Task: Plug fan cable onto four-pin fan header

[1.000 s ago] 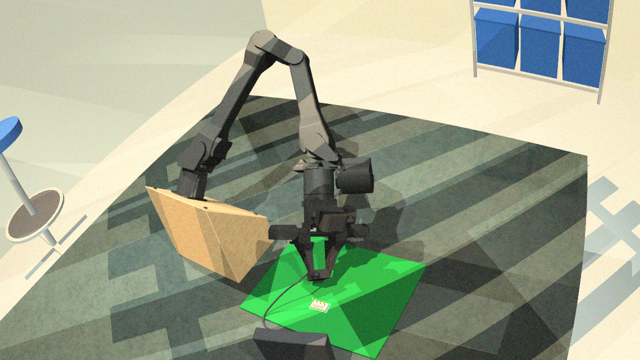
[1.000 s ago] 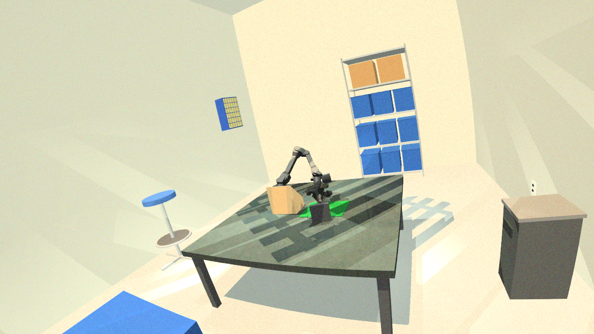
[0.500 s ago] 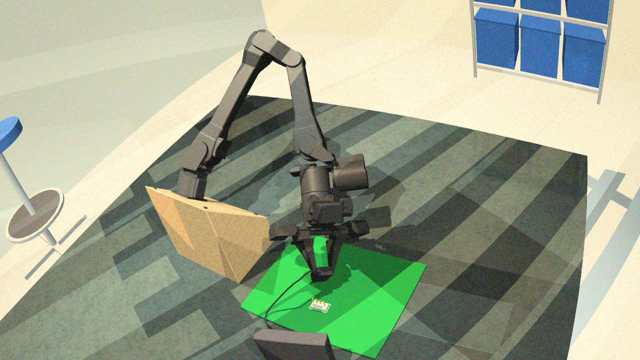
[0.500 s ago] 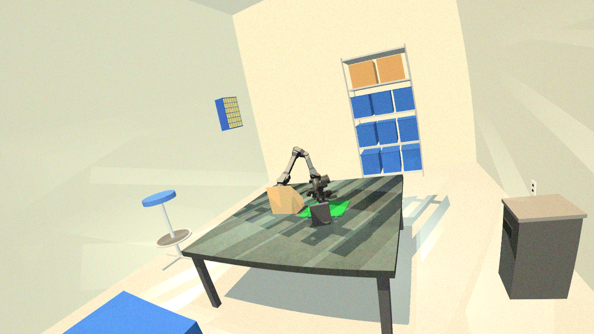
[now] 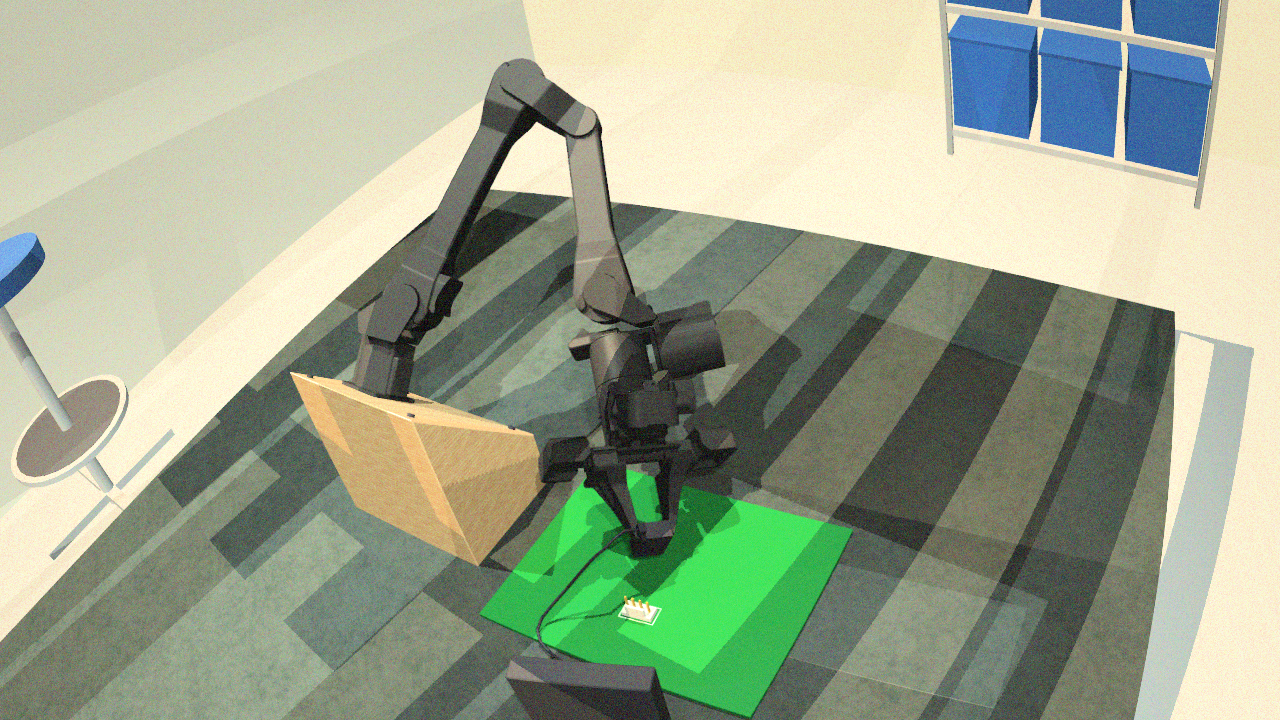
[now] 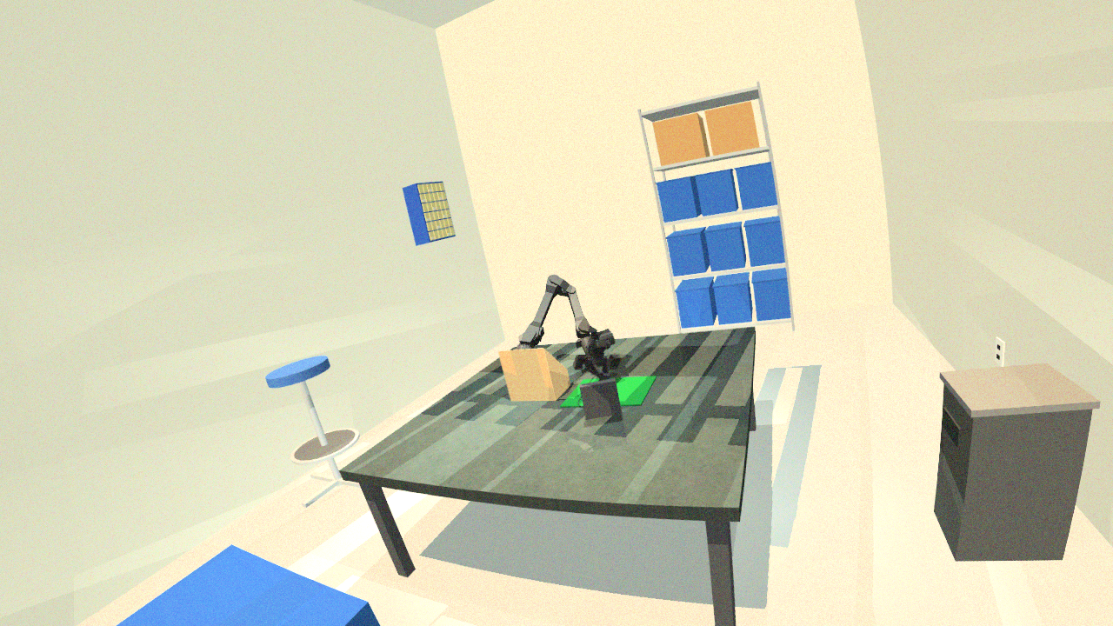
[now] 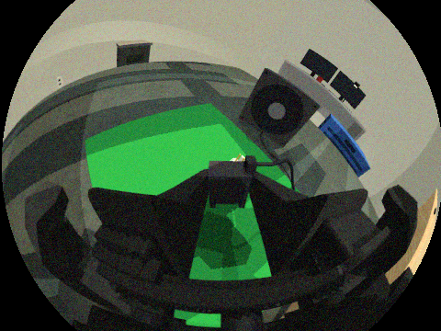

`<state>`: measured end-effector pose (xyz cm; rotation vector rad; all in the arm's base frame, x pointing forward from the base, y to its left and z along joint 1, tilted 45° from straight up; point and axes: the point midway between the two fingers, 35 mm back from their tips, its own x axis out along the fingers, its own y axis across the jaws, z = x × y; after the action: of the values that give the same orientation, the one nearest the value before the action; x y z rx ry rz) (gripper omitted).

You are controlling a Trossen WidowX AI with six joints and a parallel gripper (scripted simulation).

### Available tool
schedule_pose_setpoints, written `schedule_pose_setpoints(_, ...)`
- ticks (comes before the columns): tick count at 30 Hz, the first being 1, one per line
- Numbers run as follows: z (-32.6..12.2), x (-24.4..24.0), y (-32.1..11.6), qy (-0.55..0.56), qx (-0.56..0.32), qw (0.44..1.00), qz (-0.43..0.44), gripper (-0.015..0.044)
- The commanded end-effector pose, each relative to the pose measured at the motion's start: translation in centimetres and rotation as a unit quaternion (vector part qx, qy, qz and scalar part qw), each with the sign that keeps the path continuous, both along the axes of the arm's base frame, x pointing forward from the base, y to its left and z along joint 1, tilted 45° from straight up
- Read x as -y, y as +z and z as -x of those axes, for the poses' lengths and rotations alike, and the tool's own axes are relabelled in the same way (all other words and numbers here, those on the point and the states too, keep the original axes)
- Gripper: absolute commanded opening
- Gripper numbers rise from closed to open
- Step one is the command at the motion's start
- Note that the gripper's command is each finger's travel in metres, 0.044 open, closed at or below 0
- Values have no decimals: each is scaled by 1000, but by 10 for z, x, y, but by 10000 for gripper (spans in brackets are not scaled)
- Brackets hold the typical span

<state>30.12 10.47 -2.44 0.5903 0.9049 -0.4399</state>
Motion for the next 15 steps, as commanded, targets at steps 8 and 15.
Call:
schedule_pose_setpoints(8, 3, -1, 12, -33, 65, 997, 2, 0)
schedule_pose_setpoints(15, 5, -2, 19, -52, 105, 993, 0, 0)
